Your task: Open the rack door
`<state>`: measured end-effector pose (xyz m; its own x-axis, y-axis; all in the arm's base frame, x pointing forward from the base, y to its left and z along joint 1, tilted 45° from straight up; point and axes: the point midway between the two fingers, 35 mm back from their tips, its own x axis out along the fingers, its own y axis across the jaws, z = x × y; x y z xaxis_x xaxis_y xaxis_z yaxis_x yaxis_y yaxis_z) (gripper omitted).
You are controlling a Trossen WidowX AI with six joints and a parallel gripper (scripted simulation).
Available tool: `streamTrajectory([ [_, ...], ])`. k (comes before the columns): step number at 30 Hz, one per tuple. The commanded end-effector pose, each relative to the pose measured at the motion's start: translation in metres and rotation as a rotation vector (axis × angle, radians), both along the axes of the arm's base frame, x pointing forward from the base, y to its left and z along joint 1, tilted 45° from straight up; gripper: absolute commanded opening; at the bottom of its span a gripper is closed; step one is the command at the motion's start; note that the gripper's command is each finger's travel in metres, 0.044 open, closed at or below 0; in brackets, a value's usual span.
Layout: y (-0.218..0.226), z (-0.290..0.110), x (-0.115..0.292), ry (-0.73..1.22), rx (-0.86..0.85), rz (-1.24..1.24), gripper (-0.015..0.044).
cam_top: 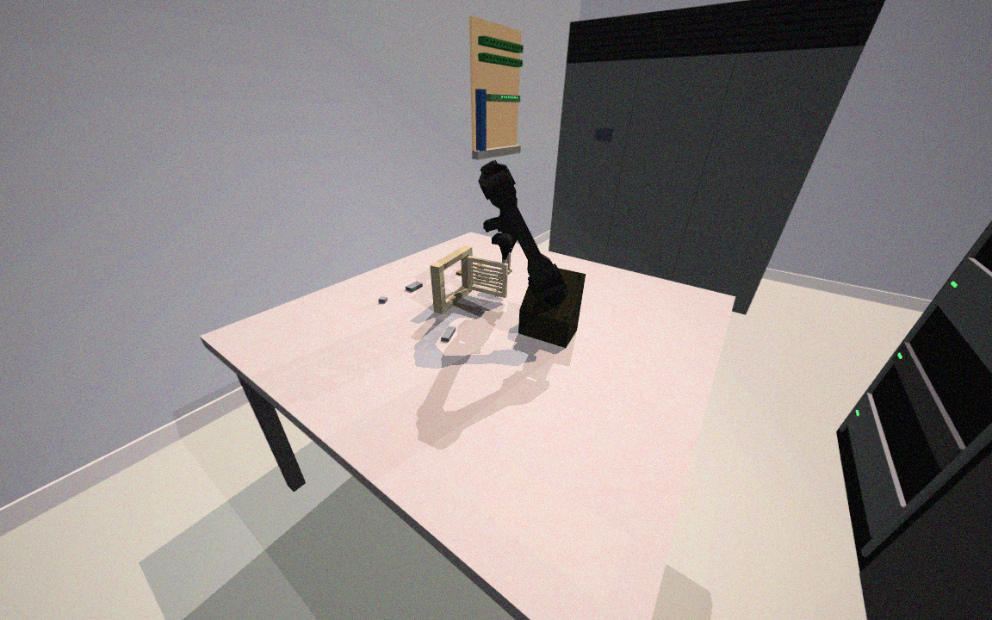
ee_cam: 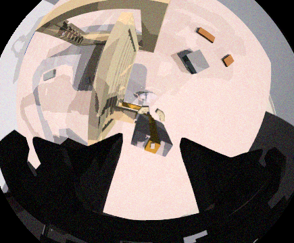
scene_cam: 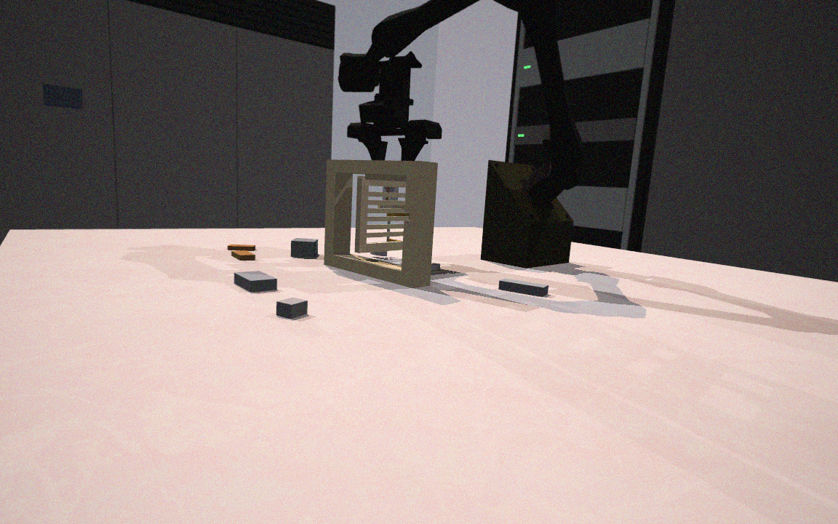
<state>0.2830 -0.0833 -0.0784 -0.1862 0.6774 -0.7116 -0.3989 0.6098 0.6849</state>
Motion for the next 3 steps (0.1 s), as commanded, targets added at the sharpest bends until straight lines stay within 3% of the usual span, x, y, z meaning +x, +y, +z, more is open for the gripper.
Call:
streamTrajectory([
  [1,-0.0070,0.0079,0.0038,-0.012,-0.008,0.004,0.0280],
  [3,-0.0093,0.0105,0.0043,-0.012,-0.008,0.004,0.0280],
])
